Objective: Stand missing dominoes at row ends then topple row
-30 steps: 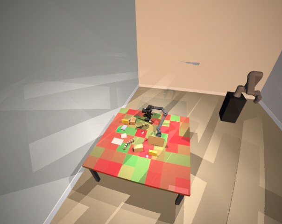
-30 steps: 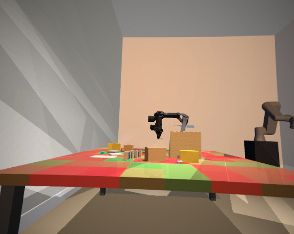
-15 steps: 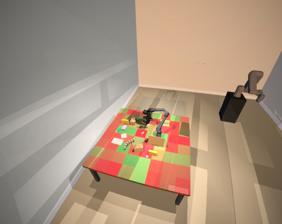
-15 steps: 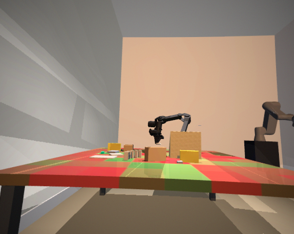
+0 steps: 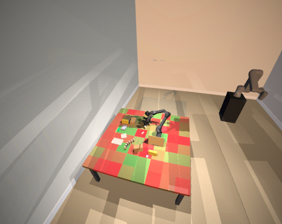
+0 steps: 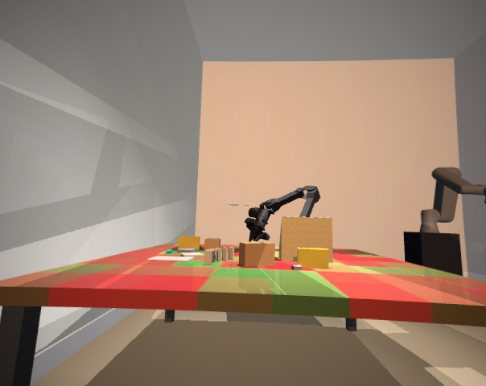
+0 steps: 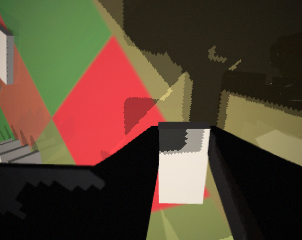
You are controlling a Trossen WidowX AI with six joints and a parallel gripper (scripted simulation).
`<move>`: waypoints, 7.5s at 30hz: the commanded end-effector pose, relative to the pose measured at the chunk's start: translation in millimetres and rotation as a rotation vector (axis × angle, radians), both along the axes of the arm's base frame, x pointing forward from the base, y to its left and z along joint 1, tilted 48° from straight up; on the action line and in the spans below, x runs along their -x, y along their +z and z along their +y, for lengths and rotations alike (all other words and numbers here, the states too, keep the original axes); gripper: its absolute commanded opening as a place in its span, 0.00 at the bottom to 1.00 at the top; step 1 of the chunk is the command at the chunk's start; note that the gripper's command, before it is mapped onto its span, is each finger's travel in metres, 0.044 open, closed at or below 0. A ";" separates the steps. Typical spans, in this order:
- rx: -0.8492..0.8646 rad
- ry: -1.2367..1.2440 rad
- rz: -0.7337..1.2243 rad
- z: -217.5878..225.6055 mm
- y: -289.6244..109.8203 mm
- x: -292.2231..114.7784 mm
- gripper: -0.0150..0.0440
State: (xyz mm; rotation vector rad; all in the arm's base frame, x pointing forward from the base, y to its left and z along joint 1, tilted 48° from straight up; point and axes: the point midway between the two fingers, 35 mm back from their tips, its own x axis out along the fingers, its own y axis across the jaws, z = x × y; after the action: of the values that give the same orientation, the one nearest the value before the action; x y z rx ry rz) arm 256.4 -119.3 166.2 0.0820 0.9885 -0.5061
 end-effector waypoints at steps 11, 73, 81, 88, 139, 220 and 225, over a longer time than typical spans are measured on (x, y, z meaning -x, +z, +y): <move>-0.035 0.069 -0.320 -24.0 4.0 -16.1 0.44; 0.905 0.812 -0.807 6.2 45.5 82.0 0.44; 0.905 0.812 -0.807 6.2 45.5 82.0 0.44; 0.905 0.813 -0.805 4.3 44.6 81.7 0.44; 0.895 0.827 -0.735 -47.0 -1.7 75.4 0.44; 0.501 0.101 0.565 16.7 61.8 51.4 1.00; 0.501 0.101 0.565 16.7 61.8 51.4 1.00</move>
State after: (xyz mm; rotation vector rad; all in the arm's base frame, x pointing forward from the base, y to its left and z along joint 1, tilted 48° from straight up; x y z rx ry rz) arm 208.7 -101.7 210.5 -0.5047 1.3696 -0.6446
